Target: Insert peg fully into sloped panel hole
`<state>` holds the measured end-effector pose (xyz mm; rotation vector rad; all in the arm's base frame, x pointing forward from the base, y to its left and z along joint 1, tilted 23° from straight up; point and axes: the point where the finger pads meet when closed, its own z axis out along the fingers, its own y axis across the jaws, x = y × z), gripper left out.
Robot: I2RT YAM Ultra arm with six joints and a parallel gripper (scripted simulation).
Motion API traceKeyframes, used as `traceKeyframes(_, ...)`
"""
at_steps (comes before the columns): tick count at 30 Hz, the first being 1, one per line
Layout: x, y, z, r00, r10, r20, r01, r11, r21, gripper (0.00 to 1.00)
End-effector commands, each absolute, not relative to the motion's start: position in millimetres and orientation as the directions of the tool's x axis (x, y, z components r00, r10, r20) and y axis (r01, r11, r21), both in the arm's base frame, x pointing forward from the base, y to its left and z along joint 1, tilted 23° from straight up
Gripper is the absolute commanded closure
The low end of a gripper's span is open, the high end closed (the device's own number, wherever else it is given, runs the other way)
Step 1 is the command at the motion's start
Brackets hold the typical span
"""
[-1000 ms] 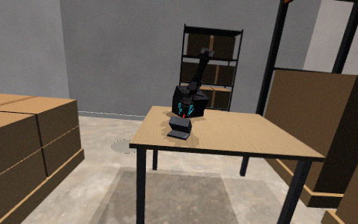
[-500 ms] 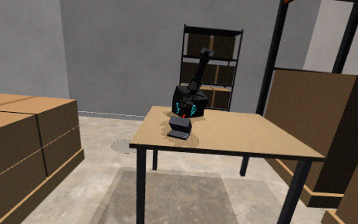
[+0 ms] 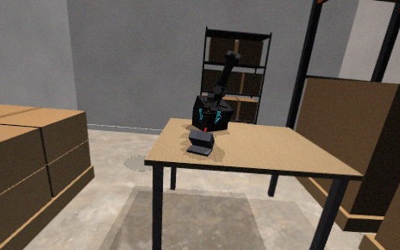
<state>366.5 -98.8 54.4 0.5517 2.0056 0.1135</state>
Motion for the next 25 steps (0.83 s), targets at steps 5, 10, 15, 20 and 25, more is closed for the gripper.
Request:
traceKeyframes(5,337.7,-96.2,61.4,-0.396,0.433,-0.81,0.345,0.887,0.305,0.0)
traceKeyframes(10,328.6,-94.0,64.3,-0.394,0.432,-0.811,0.345,0.888,0.305,0.0)
traceKeyframes(15,327.3,-92.3,66.6,-0.392,0.434,-0.811,0.347,0.886,0.307,0.0)
traceKeyframes(20,324.9,-91.4,69.9,-0.391,0.434,-0.812,0.347,0.886,0.307,0.0)
traceKeyframes(25,322.4,-90.5,73.1,-0.39,0.434,-0.812,0.347,0.886,0.306,0.0)
